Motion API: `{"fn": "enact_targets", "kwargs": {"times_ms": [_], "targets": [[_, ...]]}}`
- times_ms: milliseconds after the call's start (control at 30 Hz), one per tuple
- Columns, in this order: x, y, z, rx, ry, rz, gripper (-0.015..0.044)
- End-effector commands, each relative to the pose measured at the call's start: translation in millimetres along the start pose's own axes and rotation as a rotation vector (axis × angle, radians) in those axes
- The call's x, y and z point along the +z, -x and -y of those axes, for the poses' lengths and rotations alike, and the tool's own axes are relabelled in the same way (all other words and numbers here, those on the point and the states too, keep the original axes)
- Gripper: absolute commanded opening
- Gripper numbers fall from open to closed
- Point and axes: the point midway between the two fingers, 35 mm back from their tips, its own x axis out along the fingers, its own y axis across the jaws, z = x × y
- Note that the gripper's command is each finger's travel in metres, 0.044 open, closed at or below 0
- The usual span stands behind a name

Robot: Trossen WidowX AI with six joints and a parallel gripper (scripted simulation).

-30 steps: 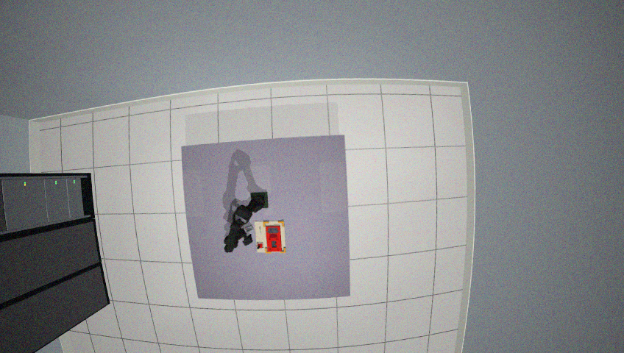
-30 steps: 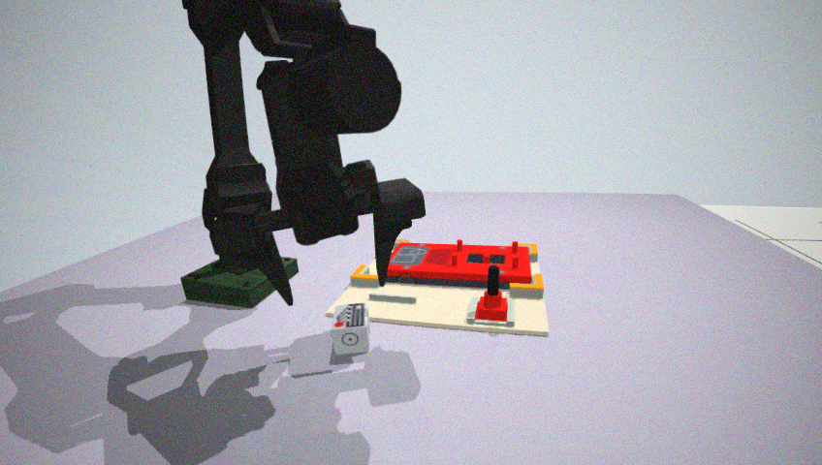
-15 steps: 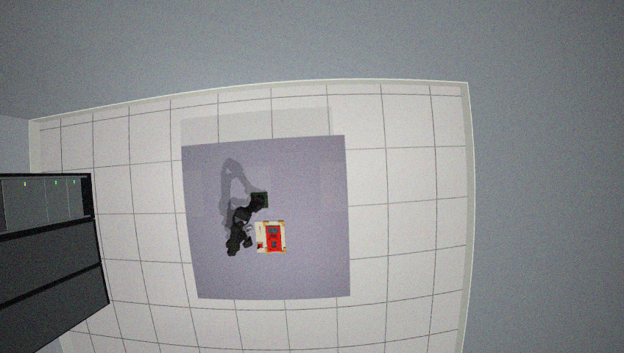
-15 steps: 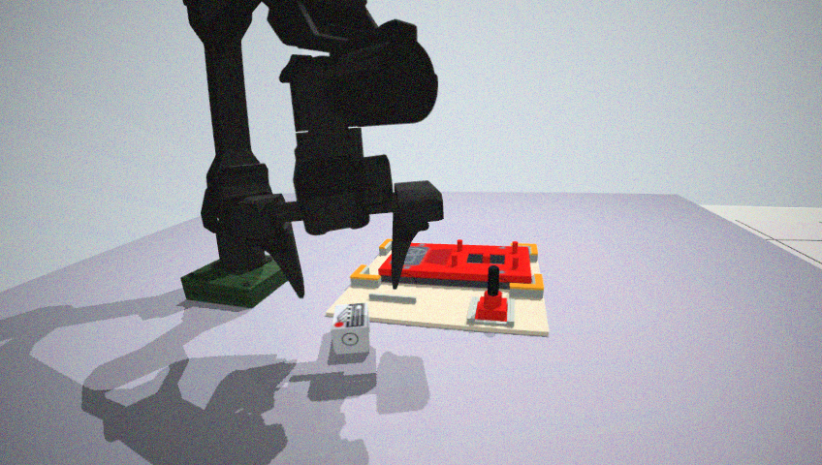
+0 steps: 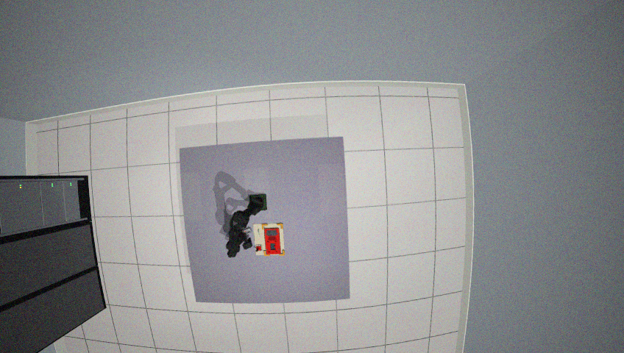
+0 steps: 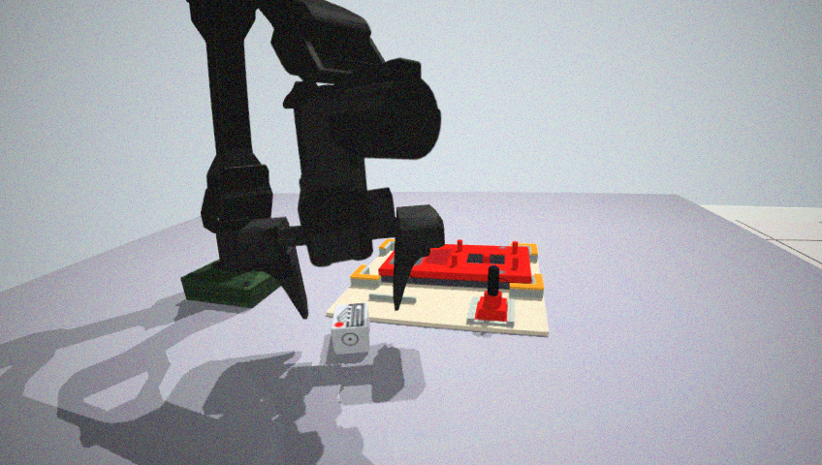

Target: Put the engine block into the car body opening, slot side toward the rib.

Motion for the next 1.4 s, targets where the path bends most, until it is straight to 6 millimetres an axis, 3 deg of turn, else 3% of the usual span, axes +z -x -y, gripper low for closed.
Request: {"fn": "enact_targets", "kwargs": {"times_ms": [0, 200, 567, 800, 933, 1367], "targets": [[-1.0, -6.8, 1.2, -0.004, -0.007, -0.003, 0.0440], [-1.2, -13.8, 1.5, -0.004, -0.007, -0.003, 0.0440], [-1.2, -13.8, 1.5, -0.004, -0.007, -0.003, 0.0151], [-1.2, -13.8, 1.5, -0.004, -0.007, -0.003, 0.0105], [-0.3, -9.4, 0.7, -0.004, -0.007, -0.003, 0.0000], [5.0, 30.1, -3.7, -0.004, -0.007, -0.002, 0.0000]]}}
